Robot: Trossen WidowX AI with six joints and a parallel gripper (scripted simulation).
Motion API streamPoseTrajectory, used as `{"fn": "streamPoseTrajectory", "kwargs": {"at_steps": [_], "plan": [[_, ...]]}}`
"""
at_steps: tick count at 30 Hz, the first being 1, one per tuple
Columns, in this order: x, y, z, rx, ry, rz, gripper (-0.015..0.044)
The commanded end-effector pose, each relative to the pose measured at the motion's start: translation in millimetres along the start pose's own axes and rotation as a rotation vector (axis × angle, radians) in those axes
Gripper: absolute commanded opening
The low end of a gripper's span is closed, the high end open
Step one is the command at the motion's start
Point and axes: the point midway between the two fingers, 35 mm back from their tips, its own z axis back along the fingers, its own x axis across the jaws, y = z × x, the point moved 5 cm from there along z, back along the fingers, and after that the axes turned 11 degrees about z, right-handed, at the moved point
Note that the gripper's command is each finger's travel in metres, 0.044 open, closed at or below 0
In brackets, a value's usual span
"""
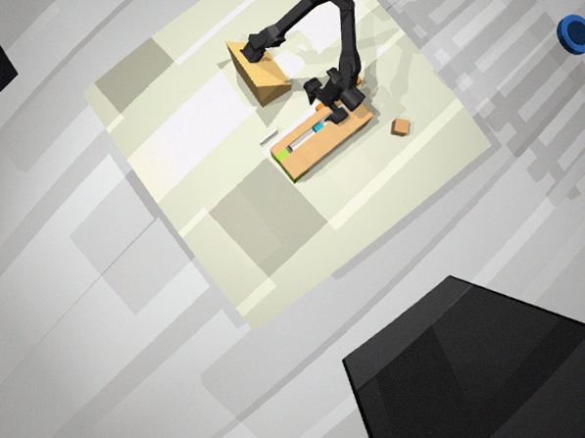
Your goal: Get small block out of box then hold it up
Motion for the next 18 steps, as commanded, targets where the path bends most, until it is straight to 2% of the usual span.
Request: {"fn": "streamPoseTrajectory", "kwargs": {"at_steps": [1, 18], "plan": [[-0.2, 0.5, 1.0, 0.0, 0.001, 0.0, 0.04], [9.3, 44.5, -16.1, 0.002, -0.001, -0.001, 0.04]]}}
